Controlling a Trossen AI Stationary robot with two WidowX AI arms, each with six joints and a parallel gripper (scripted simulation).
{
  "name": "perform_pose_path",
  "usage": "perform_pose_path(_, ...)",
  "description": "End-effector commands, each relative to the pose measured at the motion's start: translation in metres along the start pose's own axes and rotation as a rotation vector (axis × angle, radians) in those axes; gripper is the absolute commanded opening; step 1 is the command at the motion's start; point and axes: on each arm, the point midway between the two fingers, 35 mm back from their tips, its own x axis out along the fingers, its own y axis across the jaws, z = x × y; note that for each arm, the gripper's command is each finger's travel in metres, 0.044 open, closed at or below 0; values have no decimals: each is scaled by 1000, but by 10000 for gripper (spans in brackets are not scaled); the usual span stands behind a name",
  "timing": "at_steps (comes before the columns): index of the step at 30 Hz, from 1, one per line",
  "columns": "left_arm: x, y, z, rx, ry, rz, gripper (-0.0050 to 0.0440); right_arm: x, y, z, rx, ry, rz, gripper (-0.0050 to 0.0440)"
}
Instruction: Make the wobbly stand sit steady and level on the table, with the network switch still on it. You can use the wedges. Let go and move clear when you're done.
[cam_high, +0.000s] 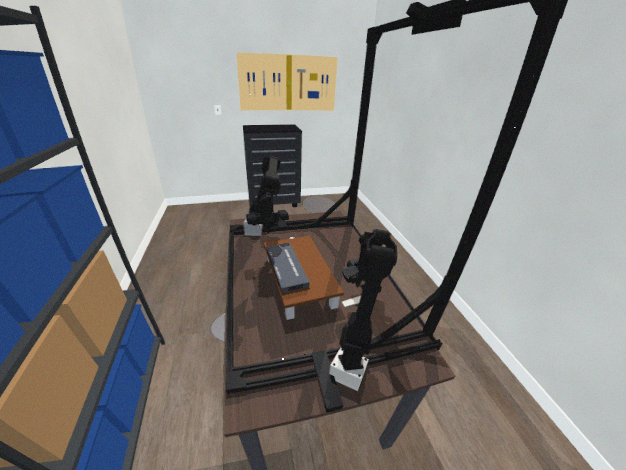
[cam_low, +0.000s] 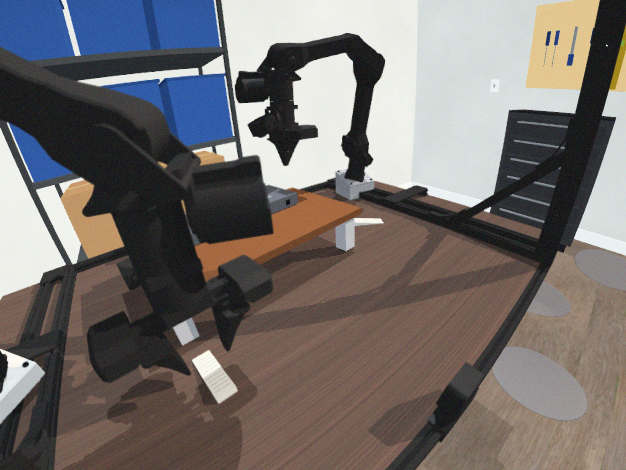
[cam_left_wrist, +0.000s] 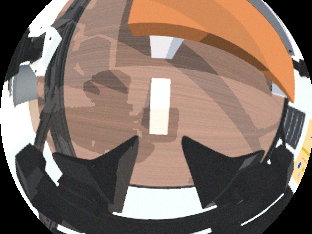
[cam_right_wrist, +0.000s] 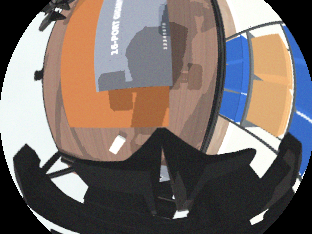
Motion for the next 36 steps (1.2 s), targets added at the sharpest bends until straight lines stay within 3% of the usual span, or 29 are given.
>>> perform_pose_path(1, 0, 0, 0, 0, 0, 0, 242, 8, 0, -6, 3, 37, 12, 0)
perform_pose_path(4, 0, 0, 0, 0, 0, 0, 242, 8, 0, -6, 3, 37, 12, 0)
perform_pose_path(5, 0, 0, 0, 0, 0, 0, 242, 59, 1, -8, 3, 37, 12, 0)
perform_pose_path(36, 0, 0, 0, 0, 0, 0, 242, 59, 1, -8, 3, 37, 12, 0)
